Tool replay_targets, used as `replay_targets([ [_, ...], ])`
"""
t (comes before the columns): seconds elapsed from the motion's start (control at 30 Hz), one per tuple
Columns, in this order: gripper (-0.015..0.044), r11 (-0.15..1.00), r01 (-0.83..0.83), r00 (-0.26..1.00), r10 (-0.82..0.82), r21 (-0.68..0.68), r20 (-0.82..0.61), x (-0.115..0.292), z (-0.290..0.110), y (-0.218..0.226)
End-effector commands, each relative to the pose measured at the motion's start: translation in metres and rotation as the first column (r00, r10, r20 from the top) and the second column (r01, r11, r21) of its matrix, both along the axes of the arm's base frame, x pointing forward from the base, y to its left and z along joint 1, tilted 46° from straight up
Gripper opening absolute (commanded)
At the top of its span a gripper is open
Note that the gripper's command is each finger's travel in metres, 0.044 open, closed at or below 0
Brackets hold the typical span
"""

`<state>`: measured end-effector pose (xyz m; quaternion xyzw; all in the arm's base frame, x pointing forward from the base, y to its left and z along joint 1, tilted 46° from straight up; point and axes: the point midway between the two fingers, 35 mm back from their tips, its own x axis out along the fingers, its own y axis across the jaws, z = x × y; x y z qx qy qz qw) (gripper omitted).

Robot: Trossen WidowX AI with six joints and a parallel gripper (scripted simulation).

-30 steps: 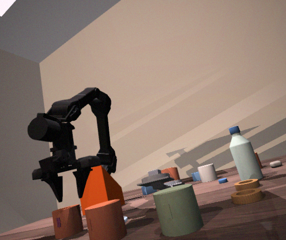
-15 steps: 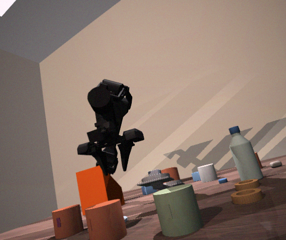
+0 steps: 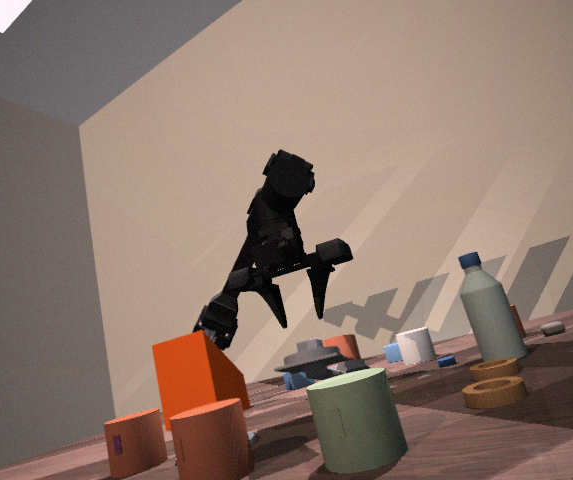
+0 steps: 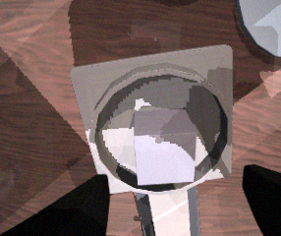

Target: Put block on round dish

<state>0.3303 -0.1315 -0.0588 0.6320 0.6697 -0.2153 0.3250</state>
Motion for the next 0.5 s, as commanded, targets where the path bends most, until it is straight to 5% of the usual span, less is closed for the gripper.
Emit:
replay_targets([
  [0.0,0.0260,1.000,0.017,1.000,-0.017,0.004,0.000,0.001,0.001,0.001],
  [0.47,0.0260,1.000,0.017,1.000,-0.017,0.004,0.000,0.002,-0.017,0.019],
])
